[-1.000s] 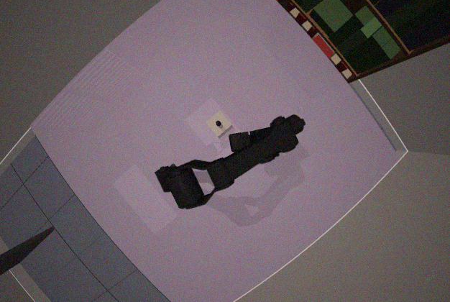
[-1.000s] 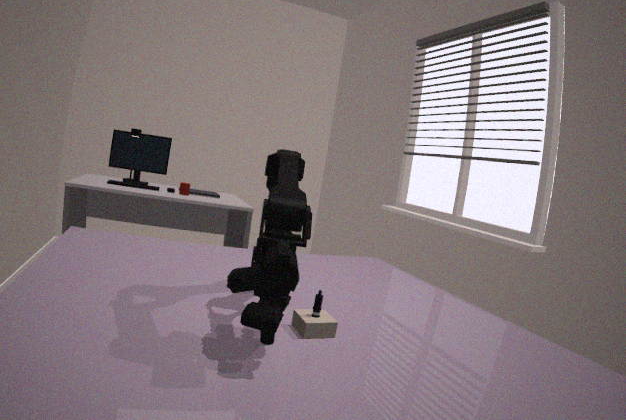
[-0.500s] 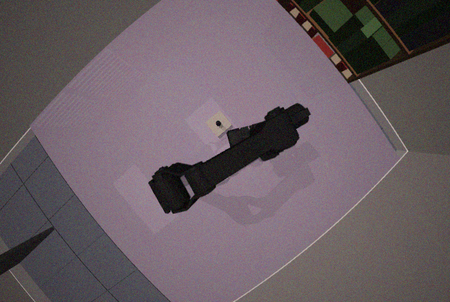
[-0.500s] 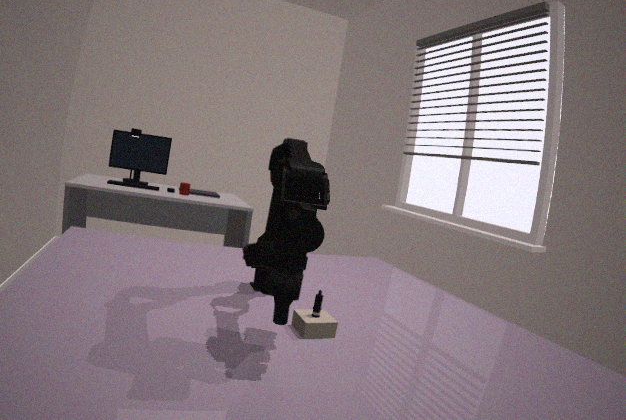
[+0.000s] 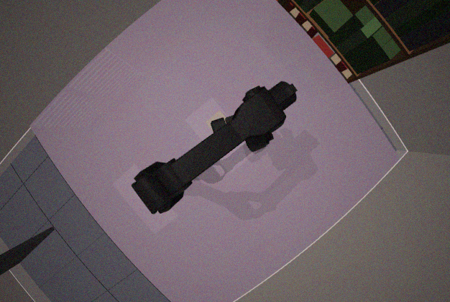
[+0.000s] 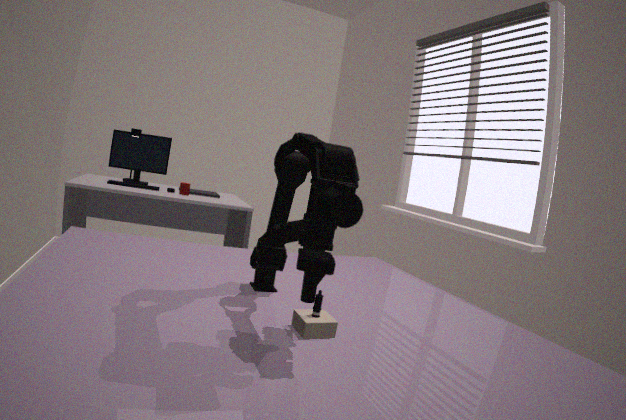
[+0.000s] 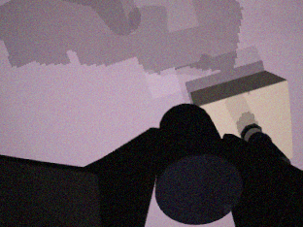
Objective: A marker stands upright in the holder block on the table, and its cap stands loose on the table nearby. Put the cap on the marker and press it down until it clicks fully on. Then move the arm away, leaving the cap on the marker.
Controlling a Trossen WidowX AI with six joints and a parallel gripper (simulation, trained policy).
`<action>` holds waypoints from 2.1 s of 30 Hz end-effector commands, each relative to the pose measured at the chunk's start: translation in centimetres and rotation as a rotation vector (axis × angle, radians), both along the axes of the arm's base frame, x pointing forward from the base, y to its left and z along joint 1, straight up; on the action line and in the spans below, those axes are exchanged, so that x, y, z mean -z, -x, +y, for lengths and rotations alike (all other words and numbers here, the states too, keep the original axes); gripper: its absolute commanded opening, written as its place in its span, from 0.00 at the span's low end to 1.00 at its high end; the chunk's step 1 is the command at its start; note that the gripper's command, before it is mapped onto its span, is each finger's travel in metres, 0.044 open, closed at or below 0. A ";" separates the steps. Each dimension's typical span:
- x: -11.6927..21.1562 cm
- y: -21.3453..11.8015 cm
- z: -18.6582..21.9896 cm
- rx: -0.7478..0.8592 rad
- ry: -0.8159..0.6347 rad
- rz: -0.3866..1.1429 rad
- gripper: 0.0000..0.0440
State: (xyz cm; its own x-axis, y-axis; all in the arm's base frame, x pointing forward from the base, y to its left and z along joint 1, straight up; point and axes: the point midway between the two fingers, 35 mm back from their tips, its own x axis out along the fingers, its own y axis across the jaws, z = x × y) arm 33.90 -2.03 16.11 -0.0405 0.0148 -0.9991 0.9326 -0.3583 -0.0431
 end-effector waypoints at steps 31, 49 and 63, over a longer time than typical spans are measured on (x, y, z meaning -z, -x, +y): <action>-0.8 5.1 5.3 -0.088 -0.009 0.070 0.00; 2.6 5.5 5.1 -0.107 -0.016 0.101 0.00; 4.3 5.8 5.0 -0.127 -0.025 0.121 0.00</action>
State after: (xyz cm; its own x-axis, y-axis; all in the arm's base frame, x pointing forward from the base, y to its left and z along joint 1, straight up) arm 28.53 3.05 13.68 -0.1138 0.0293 -0.9931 0.9628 -0.2433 -0.1175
